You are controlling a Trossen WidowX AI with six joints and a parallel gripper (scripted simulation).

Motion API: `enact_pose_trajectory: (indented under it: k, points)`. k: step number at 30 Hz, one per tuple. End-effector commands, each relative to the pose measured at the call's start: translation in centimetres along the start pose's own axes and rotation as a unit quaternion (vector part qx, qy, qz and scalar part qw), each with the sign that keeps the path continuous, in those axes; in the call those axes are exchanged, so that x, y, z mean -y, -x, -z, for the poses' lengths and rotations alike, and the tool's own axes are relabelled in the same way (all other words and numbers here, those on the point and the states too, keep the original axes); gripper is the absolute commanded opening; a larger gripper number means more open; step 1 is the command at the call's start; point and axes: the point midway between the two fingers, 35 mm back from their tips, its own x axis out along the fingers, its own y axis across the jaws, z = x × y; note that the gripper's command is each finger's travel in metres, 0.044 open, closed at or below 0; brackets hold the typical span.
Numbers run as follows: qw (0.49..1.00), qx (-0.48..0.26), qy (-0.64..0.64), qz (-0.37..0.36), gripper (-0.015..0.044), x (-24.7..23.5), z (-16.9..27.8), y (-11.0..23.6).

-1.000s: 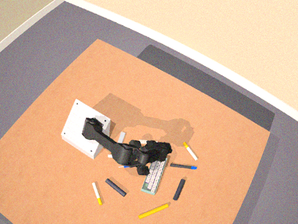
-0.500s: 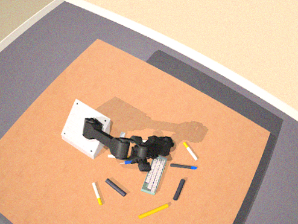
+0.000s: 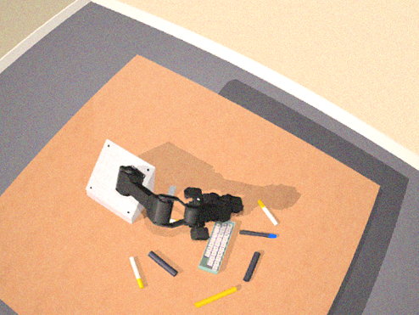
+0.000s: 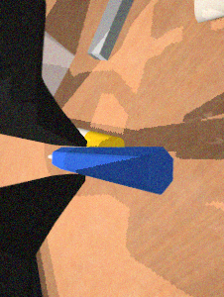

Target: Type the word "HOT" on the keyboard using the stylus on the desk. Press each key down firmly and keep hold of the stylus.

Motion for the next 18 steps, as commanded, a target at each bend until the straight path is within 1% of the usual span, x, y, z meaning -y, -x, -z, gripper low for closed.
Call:
enact_pose_trajectory:
  k: [1, 10, 18]
  points:
    - [0.998, 0.054, -0.011, -0.038, 0.0, -0.7, -0.8, -0.1]
    - [0.978, 0.186, -0.016, -0.096, 0.0, -1.5, -3.1, 0.4]
    - [0.942, 0.316, -0.007, -0.111, 0.0, -1.1, -5.0, 1.9]
